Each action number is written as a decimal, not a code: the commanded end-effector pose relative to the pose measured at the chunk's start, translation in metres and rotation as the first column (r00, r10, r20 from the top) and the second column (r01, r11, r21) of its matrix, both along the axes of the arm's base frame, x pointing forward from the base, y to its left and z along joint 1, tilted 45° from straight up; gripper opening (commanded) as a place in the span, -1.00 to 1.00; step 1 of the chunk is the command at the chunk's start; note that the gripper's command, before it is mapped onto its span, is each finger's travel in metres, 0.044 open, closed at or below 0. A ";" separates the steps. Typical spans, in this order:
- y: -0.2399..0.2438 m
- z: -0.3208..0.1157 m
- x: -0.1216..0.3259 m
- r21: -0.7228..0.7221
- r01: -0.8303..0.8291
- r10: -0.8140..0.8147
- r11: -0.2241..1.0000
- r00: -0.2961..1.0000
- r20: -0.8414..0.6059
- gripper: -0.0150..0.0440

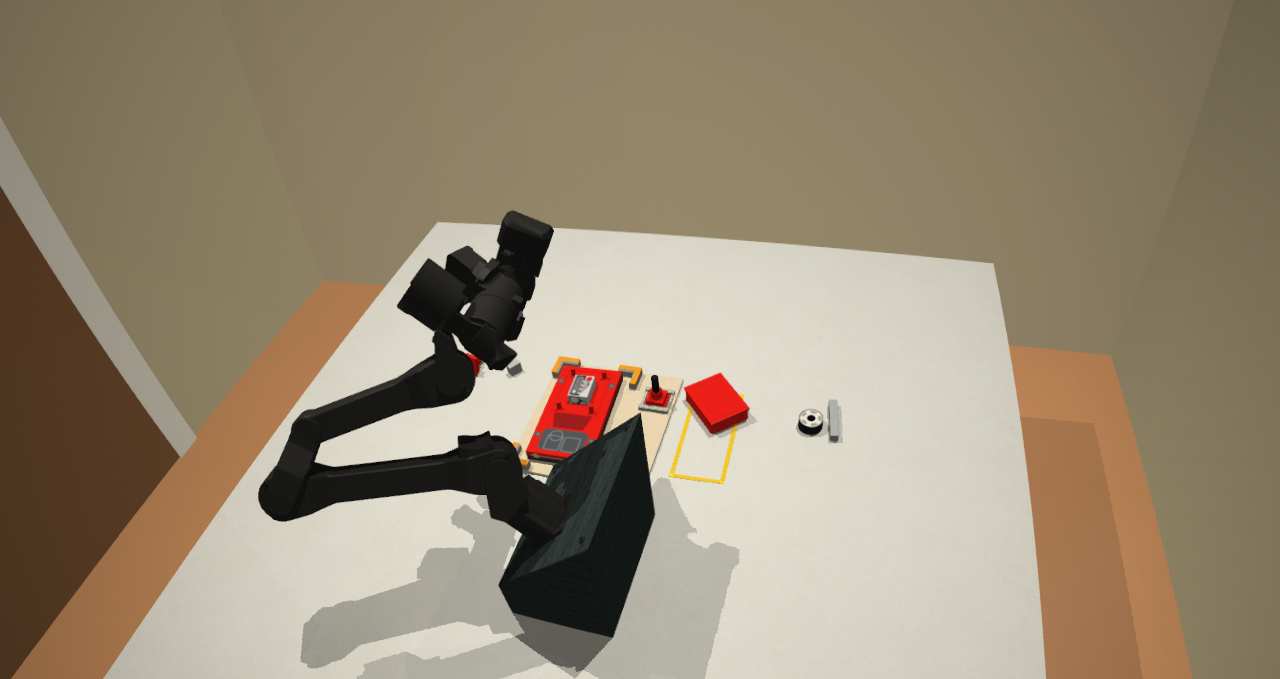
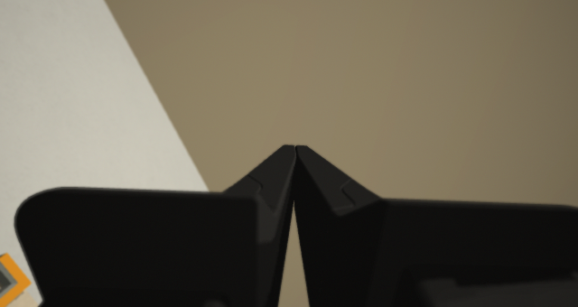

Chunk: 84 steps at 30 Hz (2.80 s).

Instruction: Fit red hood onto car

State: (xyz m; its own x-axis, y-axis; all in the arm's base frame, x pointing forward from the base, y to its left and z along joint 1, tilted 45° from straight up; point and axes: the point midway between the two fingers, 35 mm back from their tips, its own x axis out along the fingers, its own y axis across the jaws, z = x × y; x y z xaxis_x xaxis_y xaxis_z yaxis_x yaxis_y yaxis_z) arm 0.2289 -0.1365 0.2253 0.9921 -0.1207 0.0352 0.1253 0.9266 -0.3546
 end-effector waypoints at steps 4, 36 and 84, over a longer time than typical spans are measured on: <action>-0.013 -0.008 0.014 0.043 -0.008 0.011 0.999 0.997 -0.079 -0.14; -0.047 -0.271 0.119 0.599 -0.190 0.625 0.778 0.328 -0.708 1.00; 0.003 -0.349 0.120 0.726 -0.223 0.757 0.651 0.117 -0.643 1.00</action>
State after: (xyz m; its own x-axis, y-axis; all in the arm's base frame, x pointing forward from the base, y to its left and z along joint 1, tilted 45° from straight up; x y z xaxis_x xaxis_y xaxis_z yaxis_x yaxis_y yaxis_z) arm 0.3481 -0.1357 -0.1223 0.1745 0.6731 -0.7187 -0.5391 0.6761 0.5023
